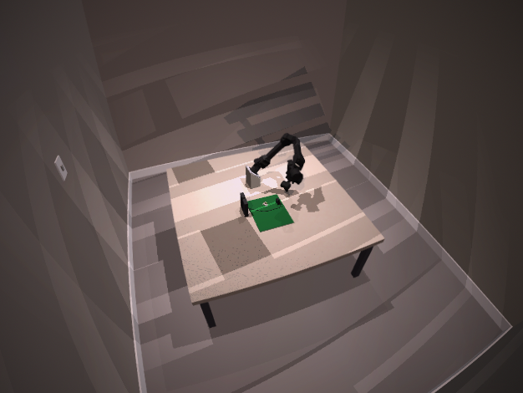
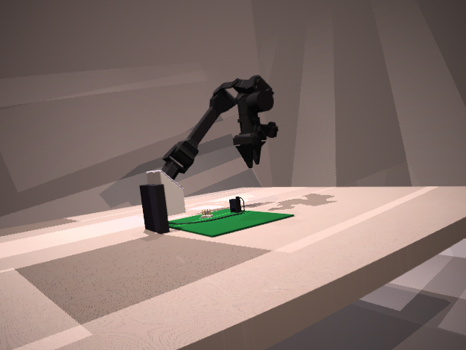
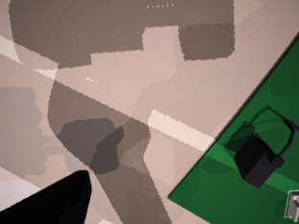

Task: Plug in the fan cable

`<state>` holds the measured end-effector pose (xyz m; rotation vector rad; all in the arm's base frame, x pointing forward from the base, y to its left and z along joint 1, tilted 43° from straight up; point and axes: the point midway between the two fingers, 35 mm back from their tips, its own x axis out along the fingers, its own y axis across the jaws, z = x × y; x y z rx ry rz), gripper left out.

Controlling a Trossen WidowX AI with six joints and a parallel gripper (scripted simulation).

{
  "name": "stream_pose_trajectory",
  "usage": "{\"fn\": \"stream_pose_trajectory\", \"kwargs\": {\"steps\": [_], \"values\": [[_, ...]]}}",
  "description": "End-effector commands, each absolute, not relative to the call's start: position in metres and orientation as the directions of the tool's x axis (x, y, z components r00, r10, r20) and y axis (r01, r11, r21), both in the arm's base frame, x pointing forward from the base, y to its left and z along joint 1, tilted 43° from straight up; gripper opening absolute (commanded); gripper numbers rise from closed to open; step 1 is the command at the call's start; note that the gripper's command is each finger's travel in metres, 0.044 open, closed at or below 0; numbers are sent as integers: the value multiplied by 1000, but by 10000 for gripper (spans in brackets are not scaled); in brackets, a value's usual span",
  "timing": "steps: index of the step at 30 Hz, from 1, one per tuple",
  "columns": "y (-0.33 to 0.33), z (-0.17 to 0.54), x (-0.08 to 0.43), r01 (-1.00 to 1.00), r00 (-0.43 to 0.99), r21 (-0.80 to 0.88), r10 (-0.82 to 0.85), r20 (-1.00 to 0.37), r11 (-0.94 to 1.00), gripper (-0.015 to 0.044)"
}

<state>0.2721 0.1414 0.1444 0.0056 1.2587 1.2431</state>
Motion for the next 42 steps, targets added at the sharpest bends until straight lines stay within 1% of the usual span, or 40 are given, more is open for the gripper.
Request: {"fn": "stream_pose_trajectory", "kwargs": {"steps": [1,3,5,12,20,42], "values": [[91,124,274,-395,-162,674,674,-720,625,440],[66,115,273,-225,-143,682,669,-730,696,440],[58,112,272,-163,-137,681,667,-732,714,440],[63,106,272,-163,-136,680,666,-733,715,440],[123,42,259,-163,-136,683,670,-730,712,440],[141,22,256,-164,-136,683,670,-730,712,440]]}}
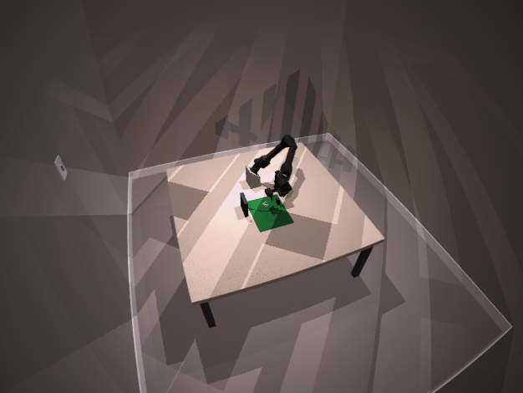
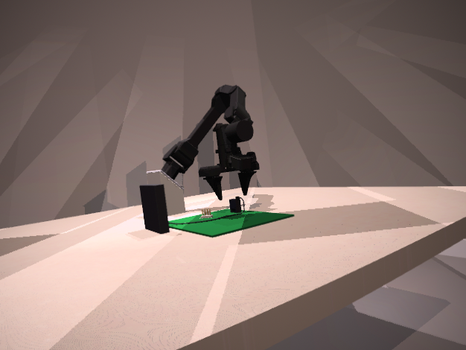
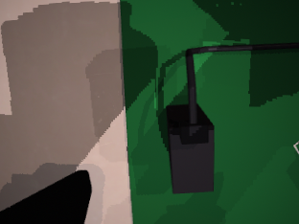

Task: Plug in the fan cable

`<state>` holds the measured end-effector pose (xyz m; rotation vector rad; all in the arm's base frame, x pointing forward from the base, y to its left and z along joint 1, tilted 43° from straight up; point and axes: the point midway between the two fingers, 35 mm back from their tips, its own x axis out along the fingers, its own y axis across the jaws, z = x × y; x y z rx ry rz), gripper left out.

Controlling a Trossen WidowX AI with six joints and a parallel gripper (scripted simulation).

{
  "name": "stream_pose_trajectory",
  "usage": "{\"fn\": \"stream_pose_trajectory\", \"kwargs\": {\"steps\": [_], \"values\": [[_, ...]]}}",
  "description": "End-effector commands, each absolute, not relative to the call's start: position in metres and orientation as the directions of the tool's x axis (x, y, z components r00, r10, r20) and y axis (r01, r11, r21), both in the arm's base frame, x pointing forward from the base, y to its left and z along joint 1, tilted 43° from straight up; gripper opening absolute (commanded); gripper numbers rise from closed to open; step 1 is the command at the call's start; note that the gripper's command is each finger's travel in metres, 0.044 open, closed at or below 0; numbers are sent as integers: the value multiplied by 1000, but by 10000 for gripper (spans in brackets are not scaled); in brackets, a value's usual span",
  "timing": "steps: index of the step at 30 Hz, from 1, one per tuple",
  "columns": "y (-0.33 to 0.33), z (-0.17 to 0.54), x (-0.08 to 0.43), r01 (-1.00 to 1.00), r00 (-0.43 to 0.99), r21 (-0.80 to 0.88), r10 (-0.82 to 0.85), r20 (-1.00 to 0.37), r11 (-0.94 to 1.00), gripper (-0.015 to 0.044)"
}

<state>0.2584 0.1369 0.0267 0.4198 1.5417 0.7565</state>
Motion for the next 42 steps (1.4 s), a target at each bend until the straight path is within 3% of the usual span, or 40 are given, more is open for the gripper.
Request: {"fn": "stream_pose_trajectory", "kwargs": {"steps": [1,20,36,42], "values": [[142,21,255,-163,-136,683,670,-730,712,440],[159,4,251,-163,-137,685,672,-728,710,440],[157,5,253,-171,-132,682,669,-731,712,20],[140,23,257,-167,-134,681,668,-732,713,0]]}}
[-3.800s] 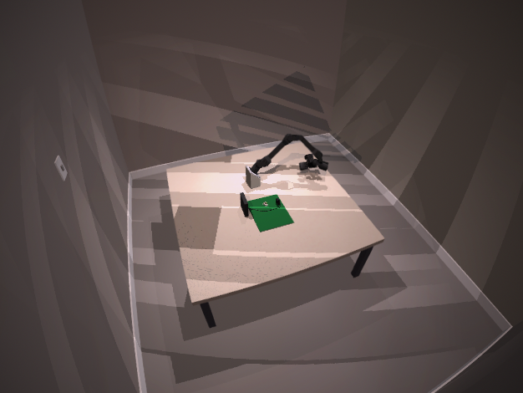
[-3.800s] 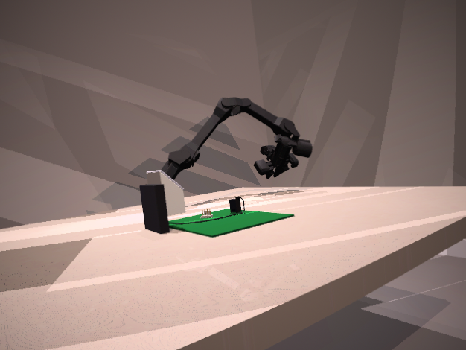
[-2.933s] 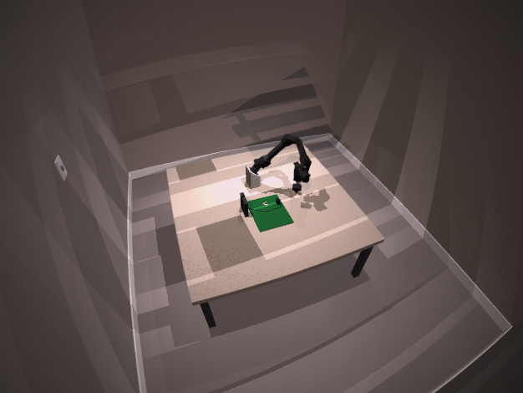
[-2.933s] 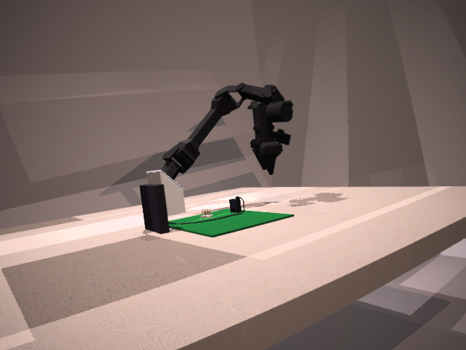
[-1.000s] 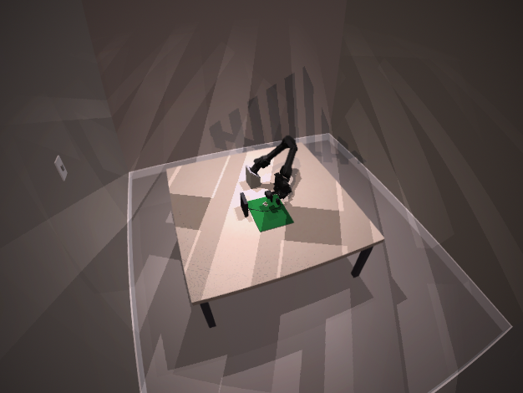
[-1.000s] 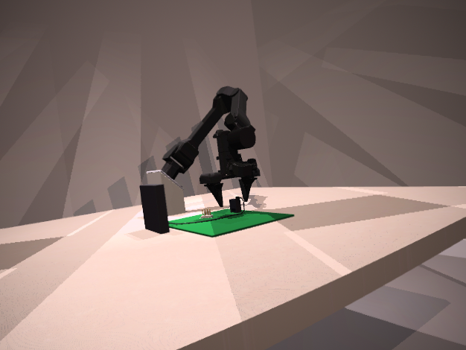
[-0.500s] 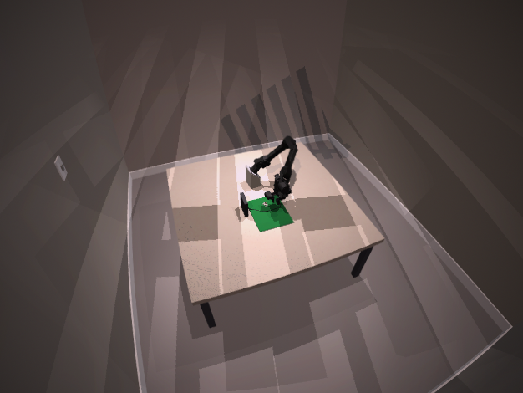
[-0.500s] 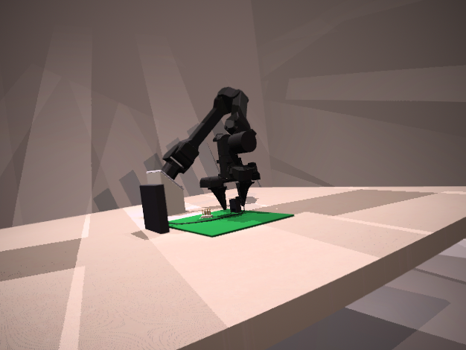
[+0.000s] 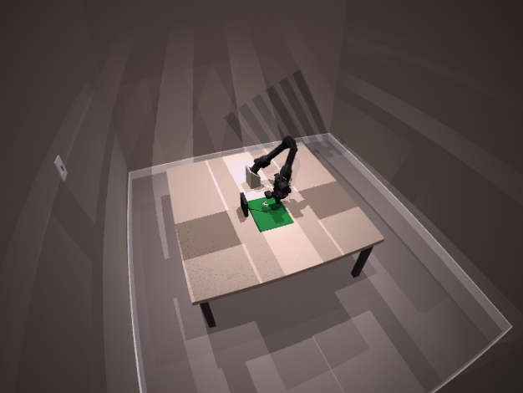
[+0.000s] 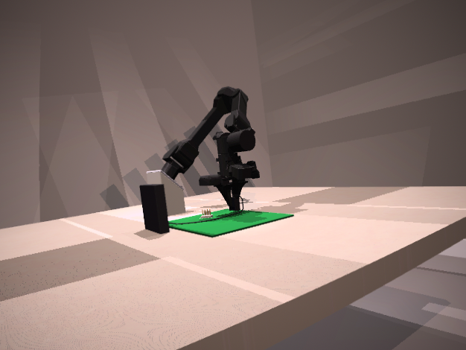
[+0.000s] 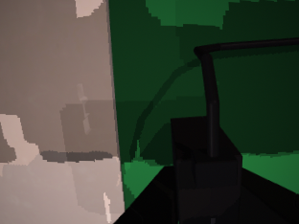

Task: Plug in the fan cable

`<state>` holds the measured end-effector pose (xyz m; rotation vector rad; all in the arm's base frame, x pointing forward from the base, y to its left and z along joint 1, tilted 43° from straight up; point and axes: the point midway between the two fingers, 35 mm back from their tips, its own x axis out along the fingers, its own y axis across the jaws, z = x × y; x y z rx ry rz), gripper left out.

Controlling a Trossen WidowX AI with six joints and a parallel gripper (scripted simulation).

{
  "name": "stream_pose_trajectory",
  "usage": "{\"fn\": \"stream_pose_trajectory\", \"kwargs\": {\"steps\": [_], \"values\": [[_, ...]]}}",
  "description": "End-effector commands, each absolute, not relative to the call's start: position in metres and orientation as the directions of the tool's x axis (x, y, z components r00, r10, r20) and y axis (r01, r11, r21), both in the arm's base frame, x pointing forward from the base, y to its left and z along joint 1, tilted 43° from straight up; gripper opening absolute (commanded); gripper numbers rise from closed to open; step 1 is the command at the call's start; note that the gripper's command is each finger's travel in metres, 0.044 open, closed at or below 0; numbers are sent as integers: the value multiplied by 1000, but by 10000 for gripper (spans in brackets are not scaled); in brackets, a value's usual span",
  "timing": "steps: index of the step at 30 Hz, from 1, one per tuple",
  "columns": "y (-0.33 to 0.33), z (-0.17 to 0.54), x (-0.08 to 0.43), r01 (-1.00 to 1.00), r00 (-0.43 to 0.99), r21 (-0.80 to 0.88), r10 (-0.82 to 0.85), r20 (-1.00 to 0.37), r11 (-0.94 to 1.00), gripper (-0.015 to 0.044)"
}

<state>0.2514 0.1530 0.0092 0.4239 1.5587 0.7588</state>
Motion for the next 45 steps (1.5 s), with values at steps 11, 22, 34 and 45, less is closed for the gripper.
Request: {"fn": "stream_pose_trajectory", "kwargs": {"steps": [11,22,34,45], "values": [[121,37,261,-44,-136,679,669,-731,733,0],[111,28,262,328,-135,602,667,-733,728,0],[99,17,263,678,-134,422,665,-735,602,0],[89,8,262,898,-134,193,664,-735,395,0]]}}
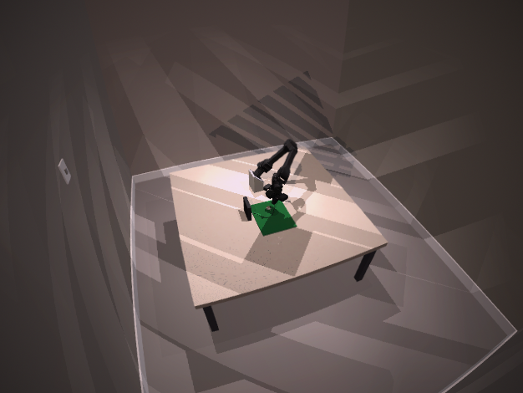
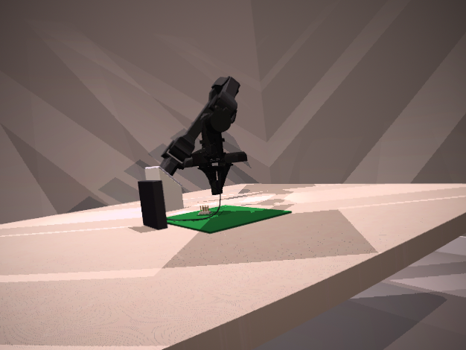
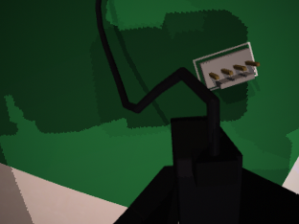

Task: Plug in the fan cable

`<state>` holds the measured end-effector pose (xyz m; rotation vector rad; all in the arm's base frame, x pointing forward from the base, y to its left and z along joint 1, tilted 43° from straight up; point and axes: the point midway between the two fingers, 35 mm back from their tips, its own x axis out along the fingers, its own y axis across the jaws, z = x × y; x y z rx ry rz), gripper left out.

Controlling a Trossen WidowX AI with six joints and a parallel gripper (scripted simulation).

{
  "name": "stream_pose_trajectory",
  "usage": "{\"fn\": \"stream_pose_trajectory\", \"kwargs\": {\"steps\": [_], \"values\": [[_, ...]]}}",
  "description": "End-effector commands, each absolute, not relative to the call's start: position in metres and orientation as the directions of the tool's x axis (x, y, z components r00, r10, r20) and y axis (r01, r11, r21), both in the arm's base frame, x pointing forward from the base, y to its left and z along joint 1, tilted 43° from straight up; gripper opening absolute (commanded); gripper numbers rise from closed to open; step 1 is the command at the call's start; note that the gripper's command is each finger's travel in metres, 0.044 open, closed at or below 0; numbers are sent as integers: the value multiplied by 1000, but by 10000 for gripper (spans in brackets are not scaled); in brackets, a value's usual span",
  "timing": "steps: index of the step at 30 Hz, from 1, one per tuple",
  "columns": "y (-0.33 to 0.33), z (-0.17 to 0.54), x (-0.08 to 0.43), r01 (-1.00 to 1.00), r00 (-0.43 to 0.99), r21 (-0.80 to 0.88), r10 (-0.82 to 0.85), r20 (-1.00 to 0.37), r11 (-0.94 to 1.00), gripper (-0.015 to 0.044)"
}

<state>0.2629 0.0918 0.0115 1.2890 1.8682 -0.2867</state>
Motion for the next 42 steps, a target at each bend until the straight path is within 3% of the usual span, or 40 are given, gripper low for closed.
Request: {"fn": "stream_pose_trajectory", "kwargs": {"steps": [1,17,33,42], "values": [[88,7,262,912,-134,170,664,-735,373,0],[74,-6,260,979,-135,-201,665,-735,-24,0],[60,-19,256,752,-136,-514,667,-733,-412,0],[59,-21,256,694,-136,-551,667,-732,-464,0]]}}
